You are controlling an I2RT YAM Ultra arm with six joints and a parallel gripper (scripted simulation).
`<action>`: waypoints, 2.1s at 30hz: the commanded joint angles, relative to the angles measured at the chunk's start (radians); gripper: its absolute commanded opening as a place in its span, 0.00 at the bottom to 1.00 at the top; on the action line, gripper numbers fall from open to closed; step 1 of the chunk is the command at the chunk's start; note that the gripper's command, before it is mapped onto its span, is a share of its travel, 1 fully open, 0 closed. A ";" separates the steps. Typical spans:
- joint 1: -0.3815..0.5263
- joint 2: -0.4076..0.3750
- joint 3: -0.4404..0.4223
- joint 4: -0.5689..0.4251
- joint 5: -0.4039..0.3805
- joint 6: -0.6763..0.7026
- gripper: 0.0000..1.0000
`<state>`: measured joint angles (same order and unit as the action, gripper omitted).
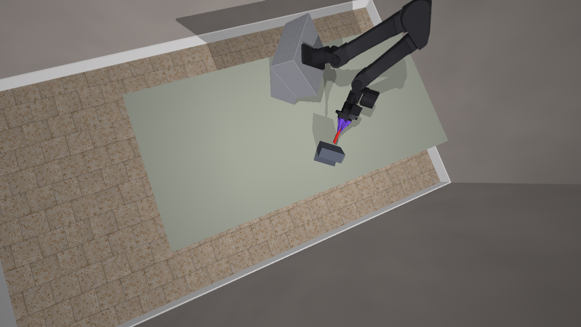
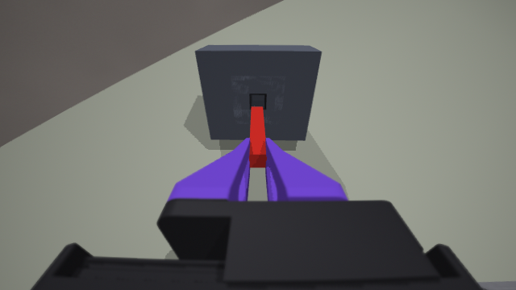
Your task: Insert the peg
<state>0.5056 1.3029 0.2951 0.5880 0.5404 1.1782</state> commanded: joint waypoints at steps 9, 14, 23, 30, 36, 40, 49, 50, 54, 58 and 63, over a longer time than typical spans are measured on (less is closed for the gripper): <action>-0.032 0.060 0.013 0.034 -0.006 -0.011 0.00; -0.019 0.026 0.020 -0.007 0.006 -0.005 0.00; -0.003 -0.016 0.040 -0.073 0.020 0.002 0.00; -0.018 0.017 0.049 -0.047 0.006 -0.004 0.00; -0.037 0.059 0.057 -0.009 -0.011 -0.013 0.00; -0.044 0.079 0.071 0.000 -0.017 -0.017 0.00; -0.055 0.106 0.077 0.023 -0.027 -0.022 0.00; -0.056 0.110 0.076 0.027 -0.028 -0.023 0.00; -0.062 0.126 0.082 0.040 -0.033 -0.026 0.00; -0.059 0.115 0.086 0.025 -0.031 -0.024 0.00; -0.061 0.116 0.089 0.023 -0.032 -0.025 0.00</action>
<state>0.4587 1.4158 0.3637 0.6144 0.5034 1.1587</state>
